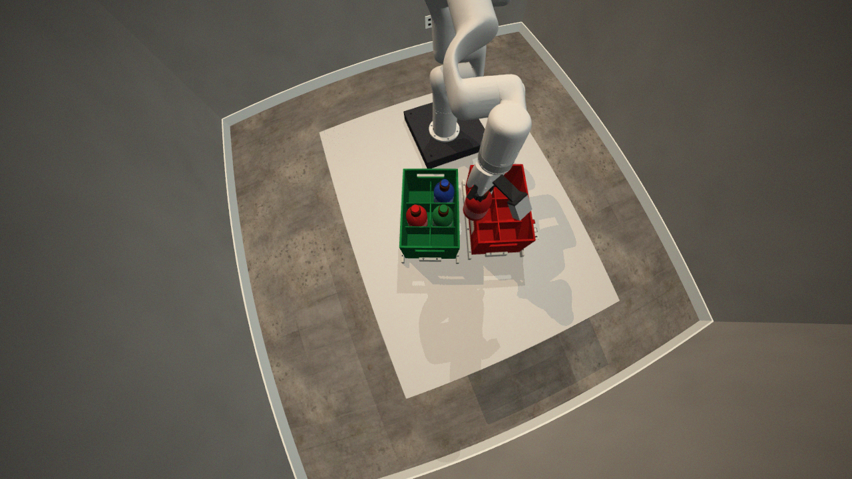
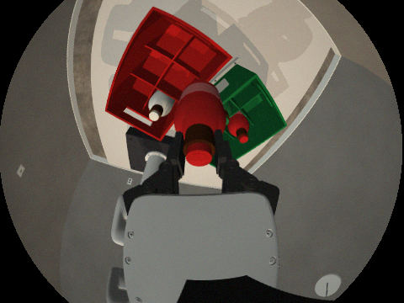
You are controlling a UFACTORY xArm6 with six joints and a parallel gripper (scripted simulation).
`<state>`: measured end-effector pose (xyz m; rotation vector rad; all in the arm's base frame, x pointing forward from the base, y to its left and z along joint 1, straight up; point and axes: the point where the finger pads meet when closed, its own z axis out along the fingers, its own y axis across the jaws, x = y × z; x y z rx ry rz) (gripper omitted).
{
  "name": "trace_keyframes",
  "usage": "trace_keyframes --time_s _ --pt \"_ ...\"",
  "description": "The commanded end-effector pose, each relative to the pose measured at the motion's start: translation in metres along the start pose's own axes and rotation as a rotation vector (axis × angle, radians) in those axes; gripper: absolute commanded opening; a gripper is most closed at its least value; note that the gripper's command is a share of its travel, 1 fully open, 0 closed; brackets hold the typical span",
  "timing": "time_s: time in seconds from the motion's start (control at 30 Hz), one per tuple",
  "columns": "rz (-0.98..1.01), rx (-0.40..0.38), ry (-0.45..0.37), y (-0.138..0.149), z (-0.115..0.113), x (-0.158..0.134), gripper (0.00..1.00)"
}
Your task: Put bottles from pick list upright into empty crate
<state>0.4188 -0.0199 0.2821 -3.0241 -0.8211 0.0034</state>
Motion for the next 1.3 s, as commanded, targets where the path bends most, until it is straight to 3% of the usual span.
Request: trace_keyframes --time_s 0.0,0.93,1.27 --pt "0.000 -0.003 0.004 -0.007 -0.002 0.002 0.00" --pt "0.000 -0.002 0.004 -0.059 -0.002 0.010 0.00" --pt "0.000 -0.002 0.004 -0.062 -0.002 0.011 0.00"
